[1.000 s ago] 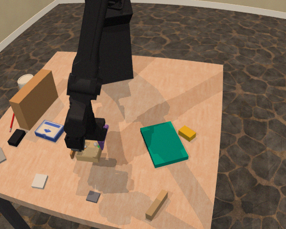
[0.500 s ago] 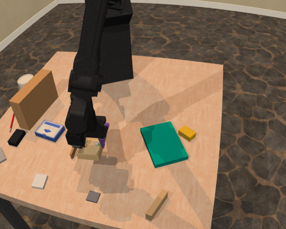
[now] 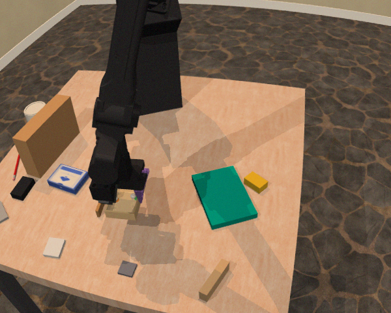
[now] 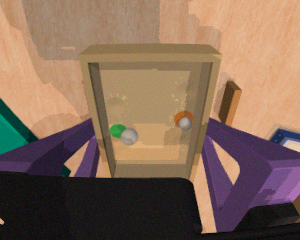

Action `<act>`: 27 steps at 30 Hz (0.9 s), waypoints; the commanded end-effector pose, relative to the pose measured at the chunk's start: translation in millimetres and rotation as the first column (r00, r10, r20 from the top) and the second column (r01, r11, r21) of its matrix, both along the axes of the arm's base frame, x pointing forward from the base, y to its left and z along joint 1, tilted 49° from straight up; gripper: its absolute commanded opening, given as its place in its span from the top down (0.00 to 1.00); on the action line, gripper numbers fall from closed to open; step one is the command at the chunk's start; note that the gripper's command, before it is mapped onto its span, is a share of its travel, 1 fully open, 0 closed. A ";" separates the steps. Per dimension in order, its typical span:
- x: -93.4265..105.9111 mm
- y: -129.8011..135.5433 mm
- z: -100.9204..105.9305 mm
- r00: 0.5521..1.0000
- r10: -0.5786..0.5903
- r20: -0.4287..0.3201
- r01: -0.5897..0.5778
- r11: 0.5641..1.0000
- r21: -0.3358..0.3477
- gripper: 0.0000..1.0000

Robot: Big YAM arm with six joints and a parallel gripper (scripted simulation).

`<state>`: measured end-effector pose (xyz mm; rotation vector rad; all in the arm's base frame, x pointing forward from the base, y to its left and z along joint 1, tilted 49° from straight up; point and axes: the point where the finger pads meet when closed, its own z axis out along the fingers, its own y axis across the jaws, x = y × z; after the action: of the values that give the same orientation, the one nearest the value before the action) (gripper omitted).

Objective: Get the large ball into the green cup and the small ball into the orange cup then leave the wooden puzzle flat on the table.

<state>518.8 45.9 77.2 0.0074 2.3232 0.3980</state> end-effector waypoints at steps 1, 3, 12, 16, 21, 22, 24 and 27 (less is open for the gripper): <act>1.7 3.7 14.2 0.998 -0.020 0.063 0.020 1.000 0.004 0.30; 1.8 3.1 13.0 0.998 -0.017 0.056 0.017 1.000 0.006 0.30; 3.6 -9.9 1.9 1.000 0.002 -0.014 -0.002 1.000 0.004 0.30; 1.5 -10.0 -2.1 1.000 0.007 0.015 -0.007 1.000 0.016 0.30; 4.3 -2.1 18.3 1.000 0.001 0.029 -0.001 1.000 0.004 0.30; 2.2 3.6 16.4 0.999 -0.010 0.050 0.010 1.000 0.006 0.30; 3.0 2.1 17.2 0.999 -0.005 0.034 0.005 1.000 0.006 0.30; 2.5 1.4 10.7 1.000 -0.005 0.021 0.005 1.000 0.006 0.30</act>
<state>520.0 43.6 78.3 0.0146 2.3181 0.3921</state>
